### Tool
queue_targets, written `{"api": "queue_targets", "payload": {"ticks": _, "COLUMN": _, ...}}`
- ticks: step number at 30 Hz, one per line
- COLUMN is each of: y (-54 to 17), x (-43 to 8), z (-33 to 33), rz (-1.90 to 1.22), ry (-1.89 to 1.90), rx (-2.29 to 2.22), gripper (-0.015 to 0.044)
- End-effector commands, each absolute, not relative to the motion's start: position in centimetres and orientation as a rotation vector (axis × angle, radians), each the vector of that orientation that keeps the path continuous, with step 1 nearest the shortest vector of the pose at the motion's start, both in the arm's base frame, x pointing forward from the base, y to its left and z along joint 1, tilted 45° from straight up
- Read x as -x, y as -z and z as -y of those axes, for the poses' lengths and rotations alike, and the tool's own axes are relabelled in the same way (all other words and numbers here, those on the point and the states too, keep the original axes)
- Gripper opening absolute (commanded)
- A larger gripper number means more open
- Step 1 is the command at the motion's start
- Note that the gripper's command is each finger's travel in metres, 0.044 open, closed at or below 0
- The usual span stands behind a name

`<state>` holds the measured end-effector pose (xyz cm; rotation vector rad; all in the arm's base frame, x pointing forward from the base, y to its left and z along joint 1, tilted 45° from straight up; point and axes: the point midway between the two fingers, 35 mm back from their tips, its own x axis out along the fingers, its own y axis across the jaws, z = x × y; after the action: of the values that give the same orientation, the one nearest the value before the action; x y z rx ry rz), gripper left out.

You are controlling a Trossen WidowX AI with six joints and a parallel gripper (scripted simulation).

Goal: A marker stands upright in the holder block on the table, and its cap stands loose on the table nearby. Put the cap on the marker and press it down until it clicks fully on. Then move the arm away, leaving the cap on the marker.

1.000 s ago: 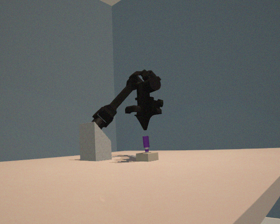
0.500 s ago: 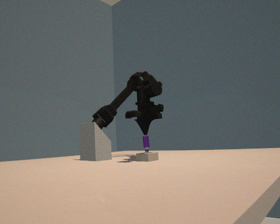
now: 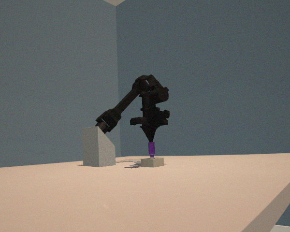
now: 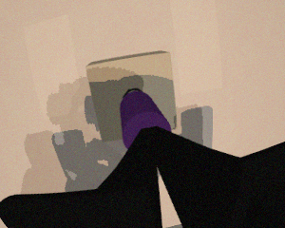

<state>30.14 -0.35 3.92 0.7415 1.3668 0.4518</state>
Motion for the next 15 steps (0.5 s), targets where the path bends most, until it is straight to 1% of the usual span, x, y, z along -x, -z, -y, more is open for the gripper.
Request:
{"api": "queue_targets", "payload": {"ticks": 1, "y": -4.5, "x": -30.1, "z": 1.1, "rz": -1.366, "ry": -0.450, "rx": -0.736, "gripper": 0.0000}}
{"api": "queue_targets", "payload": {"ticks": 6, "y": -9.5, "x": -28.9, "z": 6.0, "rz": -1.369, "ry": -0.447, "rx": -0.737, "gripper": 0.0000}}
{"api": "queue_targets", "payload": {"ticks": 12, "y": -10.2, "x": -28.7, "z": 6.6, "rz": -1.369, "ry": -0.449, "rx": -0.738, "gripper": 0.0000}}
{"api": "queue_targets", "payload": {"ticks": 15, "y": -10.2, "x": -28.7, "z": 6.6, "rz": -1.369, "ry": -0.449, "rx": -0.738, "gripper": 0.0079}}
